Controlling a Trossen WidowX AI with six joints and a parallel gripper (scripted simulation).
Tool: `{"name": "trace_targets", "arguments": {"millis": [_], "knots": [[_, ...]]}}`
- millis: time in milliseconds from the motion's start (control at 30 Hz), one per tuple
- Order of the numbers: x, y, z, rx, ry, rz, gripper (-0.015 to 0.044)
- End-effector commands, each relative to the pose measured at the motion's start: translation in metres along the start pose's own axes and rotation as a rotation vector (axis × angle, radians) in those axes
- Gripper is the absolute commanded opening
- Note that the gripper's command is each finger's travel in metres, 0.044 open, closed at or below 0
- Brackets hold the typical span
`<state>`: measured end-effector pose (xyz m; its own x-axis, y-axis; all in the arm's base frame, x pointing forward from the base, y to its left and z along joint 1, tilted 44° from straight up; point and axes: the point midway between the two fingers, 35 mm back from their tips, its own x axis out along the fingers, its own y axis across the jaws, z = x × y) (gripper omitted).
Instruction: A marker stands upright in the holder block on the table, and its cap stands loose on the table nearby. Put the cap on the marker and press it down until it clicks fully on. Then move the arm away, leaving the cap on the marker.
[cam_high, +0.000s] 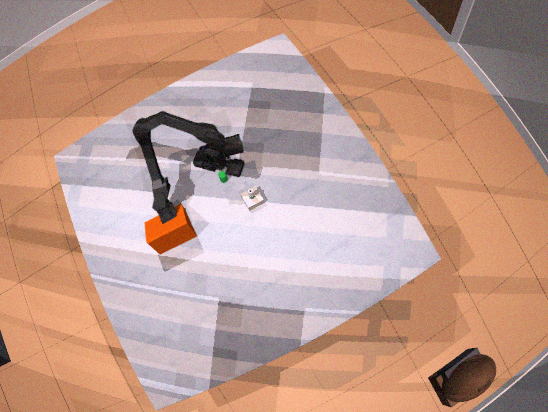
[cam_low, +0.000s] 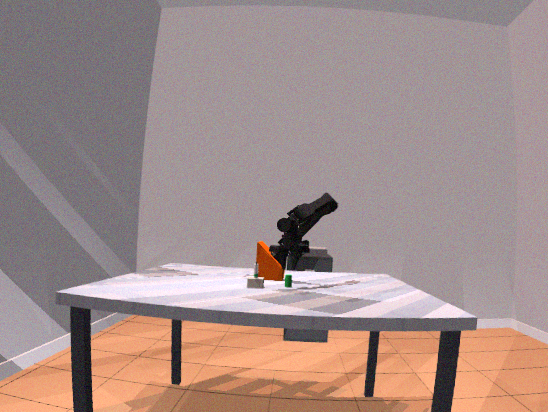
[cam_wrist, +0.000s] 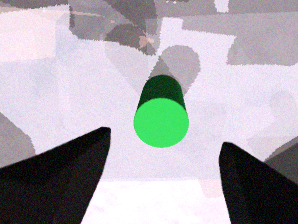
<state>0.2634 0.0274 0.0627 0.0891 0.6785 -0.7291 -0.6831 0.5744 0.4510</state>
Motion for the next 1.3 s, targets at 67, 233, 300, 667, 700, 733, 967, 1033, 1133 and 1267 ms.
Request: {"name": "trace_targets", "arguments": {"millis": [67, 233, 300, 667, 700, 733, 967, 1033, 1133, 1267], "knots": [[0.008, 0.001, -0.002, 0.011, -0.001, 0.009, 0.0253], [0.017, 0.001, -0.002, 0.011, -0.001, 0.008, 0.0253], [0.02, 0.001, -0.001, 0.011, 0.0, 0.008, 0.0253], [0.037, 0.001, -0.001, 0.011, -0.001, 0.008, 0.0253], [0.039, 0.001, -0.001, 0.011, -0.001, 0.008, 0.0253], [0.041, 0.001, -0.001, 0.011, -0.001, 0.008, 0.0253], [0.052, 0.002, -0.001, 0.011, -0.002, 0.009, 0.0253], [0.055, 0.003, -0.001, 0.011, -0.002, 0.01, 0.0253], [0.058, 0.003, -0.001, 0.011, -0.003, 0.01, 0.0253], [0.058, 0.003, -0.001, 0.011, -0.003, 0.01, 0.0201]]}}
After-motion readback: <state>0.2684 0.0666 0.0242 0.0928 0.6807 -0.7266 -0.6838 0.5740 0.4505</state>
